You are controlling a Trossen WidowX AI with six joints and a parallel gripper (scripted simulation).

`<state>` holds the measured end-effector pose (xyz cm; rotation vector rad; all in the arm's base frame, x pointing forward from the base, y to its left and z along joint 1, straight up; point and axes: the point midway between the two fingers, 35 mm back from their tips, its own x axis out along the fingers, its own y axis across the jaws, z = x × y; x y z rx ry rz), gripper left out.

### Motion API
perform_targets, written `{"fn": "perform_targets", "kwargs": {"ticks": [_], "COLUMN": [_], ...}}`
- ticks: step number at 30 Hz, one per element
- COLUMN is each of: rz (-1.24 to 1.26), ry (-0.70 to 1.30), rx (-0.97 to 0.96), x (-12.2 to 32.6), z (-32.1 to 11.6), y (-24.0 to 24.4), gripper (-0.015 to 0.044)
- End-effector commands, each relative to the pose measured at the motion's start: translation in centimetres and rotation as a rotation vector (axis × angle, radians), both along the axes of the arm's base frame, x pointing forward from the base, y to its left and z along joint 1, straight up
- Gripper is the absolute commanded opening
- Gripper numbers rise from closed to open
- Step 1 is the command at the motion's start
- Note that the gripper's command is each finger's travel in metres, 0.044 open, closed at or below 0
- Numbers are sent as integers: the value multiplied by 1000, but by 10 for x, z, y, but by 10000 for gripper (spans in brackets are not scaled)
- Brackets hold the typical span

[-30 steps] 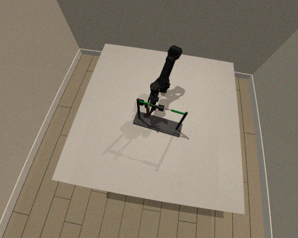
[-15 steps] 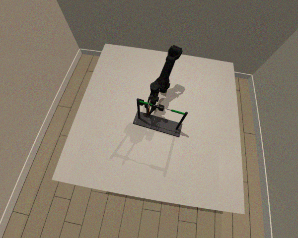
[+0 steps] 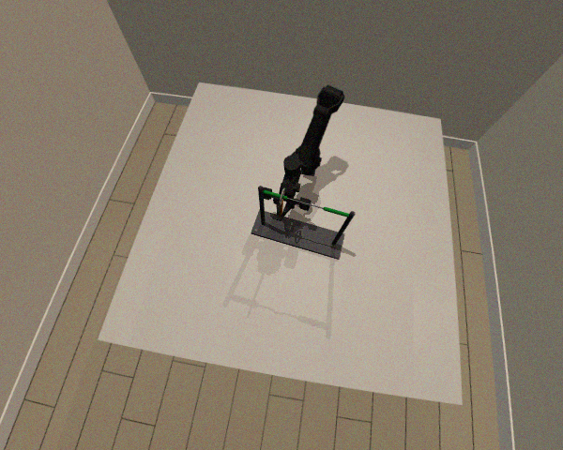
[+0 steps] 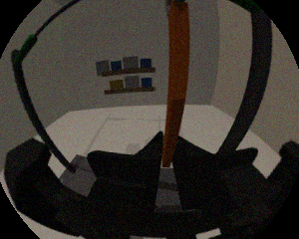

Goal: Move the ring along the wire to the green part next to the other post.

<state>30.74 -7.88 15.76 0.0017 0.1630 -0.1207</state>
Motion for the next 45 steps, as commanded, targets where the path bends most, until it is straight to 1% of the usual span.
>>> {"fn": "perform_targets", "kwargs": {"ticks": [1,45], "rz": [-4,-25], "ry": [-3,-1], "rx": [0,37], "x": [1,7], "z": [2,2], "y": [2,49], "gripper": [-150,-150]}}
